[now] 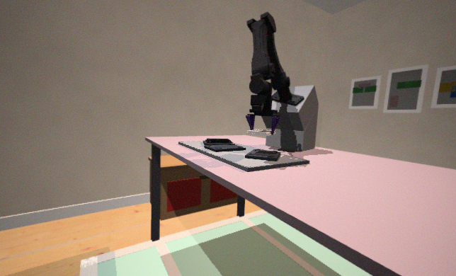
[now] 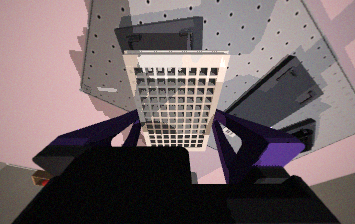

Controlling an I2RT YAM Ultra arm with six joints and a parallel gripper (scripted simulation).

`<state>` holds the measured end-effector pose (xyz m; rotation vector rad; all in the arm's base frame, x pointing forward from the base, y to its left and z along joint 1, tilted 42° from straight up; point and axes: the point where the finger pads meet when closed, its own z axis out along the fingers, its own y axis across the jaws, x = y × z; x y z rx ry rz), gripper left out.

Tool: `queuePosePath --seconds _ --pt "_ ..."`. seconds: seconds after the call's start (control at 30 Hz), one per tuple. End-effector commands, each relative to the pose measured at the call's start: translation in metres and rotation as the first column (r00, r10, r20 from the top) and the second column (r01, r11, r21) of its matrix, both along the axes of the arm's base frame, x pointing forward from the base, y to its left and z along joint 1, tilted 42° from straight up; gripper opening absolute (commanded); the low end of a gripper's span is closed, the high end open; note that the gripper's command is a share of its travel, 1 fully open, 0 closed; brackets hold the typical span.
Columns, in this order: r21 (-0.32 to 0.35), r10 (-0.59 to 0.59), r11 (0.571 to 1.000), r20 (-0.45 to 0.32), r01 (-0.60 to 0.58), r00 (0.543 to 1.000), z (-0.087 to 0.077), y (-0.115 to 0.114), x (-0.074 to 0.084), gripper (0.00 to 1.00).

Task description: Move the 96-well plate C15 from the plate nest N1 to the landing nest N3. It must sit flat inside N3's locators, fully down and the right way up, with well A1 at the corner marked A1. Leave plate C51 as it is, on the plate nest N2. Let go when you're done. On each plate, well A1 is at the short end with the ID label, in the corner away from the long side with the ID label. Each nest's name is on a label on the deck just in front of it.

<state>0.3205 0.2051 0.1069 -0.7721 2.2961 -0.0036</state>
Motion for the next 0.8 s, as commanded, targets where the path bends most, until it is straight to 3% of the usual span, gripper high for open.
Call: queuePosePath --seconds 0.0,0.23,0.3,0.33,0.4,0.53,0.57,0.77 --pt "0.109 -0.094 0.989 -0.016 0.095 0.995 0.008 -0.009 0.002 0.0" --pt "0.244 -0.255 0.932 -0.092 0.27 0.963 0.009 -0.03 0.011 0.0" --pt "0.244 -0.255 0.932 -0.092 0.27 0.963 0.009 -0.03 0.011 0.0" --pt "0.276 -0.275 0.916 -0.09 0.289 0.957 0.019 -0.03 0.017 0.0" --pt "0.293 -0.318 0.892 -0.133 0.343 0.939 0.009 -0.04 0.014 0.0" --pt "0.345 -0.388 0.834 -0.188 0.43 0.902 0.009 -0.053 0.018 0.0" --pt "0.353 -0.387 0.833 -0.18 0.426 0.904 0.014 -0.054 0.022 0.0" --pt "0.339 -0.382 0.841 -0.182 0.422 0.906 0.008 -0.074 0.025 0.0"
